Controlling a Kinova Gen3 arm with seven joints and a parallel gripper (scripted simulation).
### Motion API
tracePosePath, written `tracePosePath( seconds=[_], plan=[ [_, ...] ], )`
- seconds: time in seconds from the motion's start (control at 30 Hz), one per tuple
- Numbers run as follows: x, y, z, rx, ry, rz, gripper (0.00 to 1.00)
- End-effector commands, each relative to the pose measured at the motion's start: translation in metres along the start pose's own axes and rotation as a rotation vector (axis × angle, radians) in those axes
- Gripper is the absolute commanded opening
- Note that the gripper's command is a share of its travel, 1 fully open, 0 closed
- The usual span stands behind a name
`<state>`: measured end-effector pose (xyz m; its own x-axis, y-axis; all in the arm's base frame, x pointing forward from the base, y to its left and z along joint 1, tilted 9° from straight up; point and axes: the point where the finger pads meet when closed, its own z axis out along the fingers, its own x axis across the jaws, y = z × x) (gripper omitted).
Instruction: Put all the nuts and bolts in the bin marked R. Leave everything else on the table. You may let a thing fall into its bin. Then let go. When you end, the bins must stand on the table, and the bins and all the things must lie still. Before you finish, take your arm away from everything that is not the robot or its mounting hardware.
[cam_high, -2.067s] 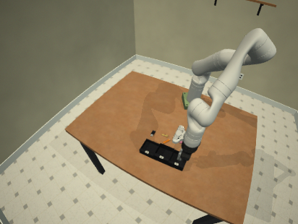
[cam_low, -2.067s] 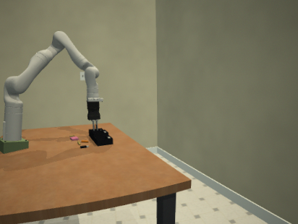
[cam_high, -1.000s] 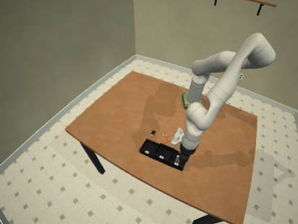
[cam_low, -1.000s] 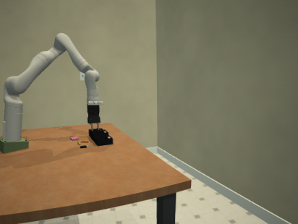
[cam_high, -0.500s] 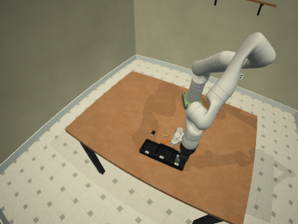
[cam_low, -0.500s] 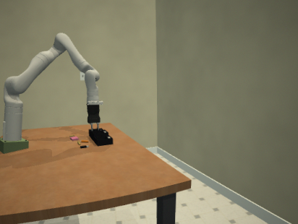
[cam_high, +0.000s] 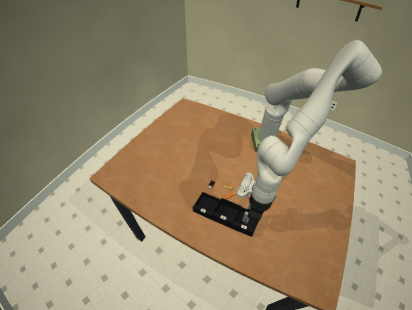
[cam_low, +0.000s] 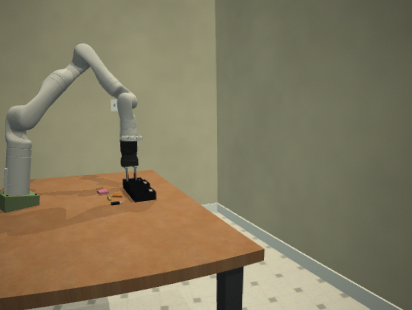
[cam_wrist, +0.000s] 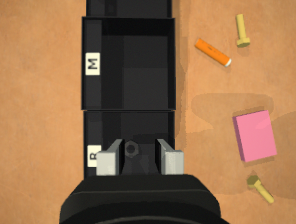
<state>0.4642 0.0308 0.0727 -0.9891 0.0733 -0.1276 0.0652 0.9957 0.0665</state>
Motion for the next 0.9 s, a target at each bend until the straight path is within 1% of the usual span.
tracePosePath(
  seconds=[0.0, 0.13, 0.17, 0.23, 0.33, 0.37, 0.8, 0.87],
  plan=[
    [-0.002, 0.002, -0.005, -0.005, -0.006, -0.003, 0.64],
    [-0.002, 0.002, -0.011, -0.005, -0.006, -0.003, 0.64],
    [-0.002, 0.002, -0.016, -0.005, -0.006, -0.003, 0.64],
    [-0.002, 0.002, -0.016, -0.005, -0.006, -0.003, 0.64],
    [-0.002, 0.002, -0.031, -0.005, -0.006, -0.003, 0.64],
    [-0.002, 0.002, -0.033, -0.005, -0.006, -0.003, 0.64],
    [-0.002, 0.003, -0.033, -0.005, -0.006, -0.003, 0.64],
    [0.009, -0.009, -0.033, -0.004, -0.006, -0.075, 0.62]
  ],
)
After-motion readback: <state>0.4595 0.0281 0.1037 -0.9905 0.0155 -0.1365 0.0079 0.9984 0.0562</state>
